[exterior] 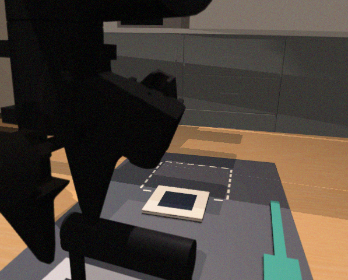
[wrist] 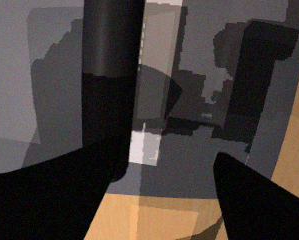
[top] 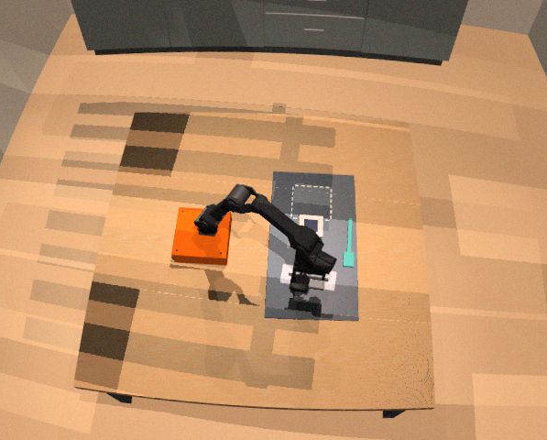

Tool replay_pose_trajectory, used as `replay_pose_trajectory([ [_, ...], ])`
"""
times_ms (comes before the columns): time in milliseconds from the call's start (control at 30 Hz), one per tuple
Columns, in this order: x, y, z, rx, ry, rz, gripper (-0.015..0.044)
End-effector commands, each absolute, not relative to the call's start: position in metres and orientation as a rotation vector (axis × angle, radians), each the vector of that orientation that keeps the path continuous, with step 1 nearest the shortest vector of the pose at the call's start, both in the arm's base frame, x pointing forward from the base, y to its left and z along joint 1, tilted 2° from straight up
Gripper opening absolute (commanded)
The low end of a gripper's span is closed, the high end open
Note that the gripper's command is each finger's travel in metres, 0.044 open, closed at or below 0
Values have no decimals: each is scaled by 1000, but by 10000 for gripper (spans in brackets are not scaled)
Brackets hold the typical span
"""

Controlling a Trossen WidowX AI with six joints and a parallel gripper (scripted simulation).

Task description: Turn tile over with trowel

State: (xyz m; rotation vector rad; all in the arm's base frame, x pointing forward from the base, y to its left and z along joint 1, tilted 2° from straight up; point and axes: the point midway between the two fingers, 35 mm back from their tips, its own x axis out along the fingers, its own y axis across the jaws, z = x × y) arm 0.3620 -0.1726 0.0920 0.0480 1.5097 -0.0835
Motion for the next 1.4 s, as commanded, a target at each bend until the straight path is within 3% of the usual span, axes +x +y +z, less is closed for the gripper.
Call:
replay_pose_trajectory([
  [0, 389, -136, 107, 42, 1499, -76, 270],
  [1233, 392, -137, 62, 42, 1499, -76, 270],
  [1367, 392, -137, 62, 42, 1499, -76, 165],
])
